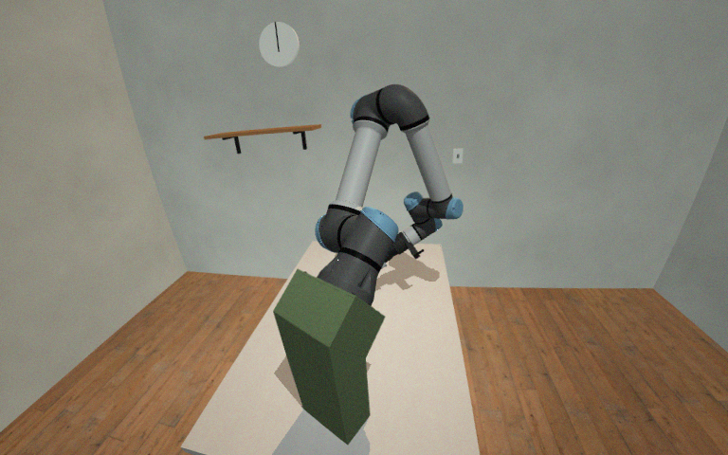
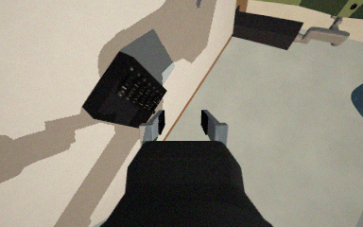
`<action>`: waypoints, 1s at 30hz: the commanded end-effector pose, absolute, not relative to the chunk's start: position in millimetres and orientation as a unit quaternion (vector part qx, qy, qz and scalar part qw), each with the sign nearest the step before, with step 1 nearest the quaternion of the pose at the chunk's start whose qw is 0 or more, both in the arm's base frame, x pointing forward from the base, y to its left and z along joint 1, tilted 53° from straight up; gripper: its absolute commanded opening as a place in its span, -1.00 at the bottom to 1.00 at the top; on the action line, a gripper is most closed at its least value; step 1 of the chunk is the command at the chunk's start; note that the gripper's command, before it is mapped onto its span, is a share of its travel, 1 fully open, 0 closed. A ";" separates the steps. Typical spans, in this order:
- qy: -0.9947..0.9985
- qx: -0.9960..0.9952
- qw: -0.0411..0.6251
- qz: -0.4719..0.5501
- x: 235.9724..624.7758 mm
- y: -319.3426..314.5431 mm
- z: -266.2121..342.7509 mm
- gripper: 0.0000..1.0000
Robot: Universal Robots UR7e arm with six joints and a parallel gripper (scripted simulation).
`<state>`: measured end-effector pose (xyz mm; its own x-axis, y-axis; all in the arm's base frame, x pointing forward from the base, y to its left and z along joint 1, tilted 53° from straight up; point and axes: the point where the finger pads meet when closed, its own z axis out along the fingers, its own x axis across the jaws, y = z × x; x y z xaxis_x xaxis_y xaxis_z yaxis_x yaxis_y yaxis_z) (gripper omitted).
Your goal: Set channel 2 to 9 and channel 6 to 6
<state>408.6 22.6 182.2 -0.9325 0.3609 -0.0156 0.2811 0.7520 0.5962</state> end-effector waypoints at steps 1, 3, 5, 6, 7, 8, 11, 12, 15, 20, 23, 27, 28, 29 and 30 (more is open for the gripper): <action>0.946 0.160 0.095 0.265 411.2 29.3 177.2 1.00; 0.949 0.154 0.104 0.253 412.1 31.4 176.2 1.00; 0.955 0.144 0.123 0.230 413.9 35.8 174.2 1.00; 0.957 0.138 0.132 0.218 414.7 37.9 172.7 1.00; 0.957 0.138 0.132 0.218 414.7 37.9 172.7 1.00; 0.959 0.133 0.141 0.205 415.6 40.0 171.5 1.00; 0.962 0.122 0.160 0.182 417.4 44.5 169.8 1.00; 0.964 0.117 0.169 0.169 418.3 46.5 168.1 1.00; 0.966 0.106 0.187 0.144 420.1 50.9 165.9 1.00; 0.967 0.088 0.213 0.107 422.9 57.3 162.3 1.00; 0.965 0.072 0.240 0.071 425.5 63.8 159.5 1.00; 0.962 0.056 0.264 0.035 428.1 69.9 156.1 1.00; 0.962 0.056 0.264 0.035 428.1 69.9 156.1 1.00; 0.960 0.051 0.273 0.024 428.7 72.2 155.6 1.00; 0.959 0.045 0.280 0.012 429.8 73.9 154.0 1.00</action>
<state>426.5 68.6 158.4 -0.8629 0.1390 -0.4858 0.0838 0.9875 0.1336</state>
